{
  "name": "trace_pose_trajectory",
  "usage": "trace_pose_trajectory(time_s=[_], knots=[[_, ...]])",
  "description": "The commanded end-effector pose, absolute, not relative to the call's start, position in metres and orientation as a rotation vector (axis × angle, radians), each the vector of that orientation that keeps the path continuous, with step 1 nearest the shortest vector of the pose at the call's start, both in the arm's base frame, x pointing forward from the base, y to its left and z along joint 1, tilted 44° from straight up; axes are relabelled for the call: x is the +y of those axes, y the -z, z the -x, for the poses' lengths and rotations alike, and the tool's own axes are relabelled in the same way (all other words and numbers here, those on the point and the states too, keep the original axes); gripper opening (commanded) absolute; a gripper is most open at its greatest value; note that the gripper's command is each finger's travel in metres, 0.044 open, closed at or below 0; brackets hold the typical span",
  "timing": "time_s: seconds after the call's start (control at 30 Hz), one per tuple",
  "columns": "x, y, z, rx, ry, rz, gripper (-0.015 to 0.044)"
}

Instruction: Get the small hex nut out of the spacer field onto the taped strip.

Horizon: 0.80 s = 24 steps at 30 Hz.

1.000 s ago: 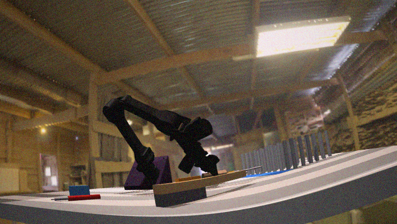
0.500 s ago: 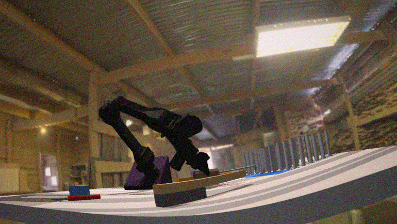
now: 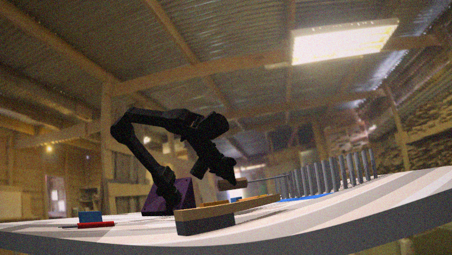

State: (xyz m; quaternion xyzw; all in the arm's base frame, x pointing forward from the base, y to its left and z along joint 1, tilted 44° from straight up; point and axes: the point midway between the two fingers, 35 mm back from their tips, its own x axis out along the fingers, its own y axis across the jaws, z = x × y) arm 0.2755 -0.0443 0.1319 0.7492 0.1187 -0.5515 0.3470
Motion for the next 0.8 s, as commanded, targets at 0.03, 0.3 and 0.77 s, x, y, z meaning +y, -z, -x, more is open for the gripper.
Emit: trace_pose_trajectory(time_s=[0.03, 0.3, 0.77], knots=[[-0.026, -0.151, -0.278, 0.304, 1.428, -1.950, 0.0000], [0.003, -0.180, -0.275, 0.303, 1.424, -1.952, 0.0000], [-0.001, -0.187, -0.277, 0.389, 1.320, -1.731, 0.0000]])
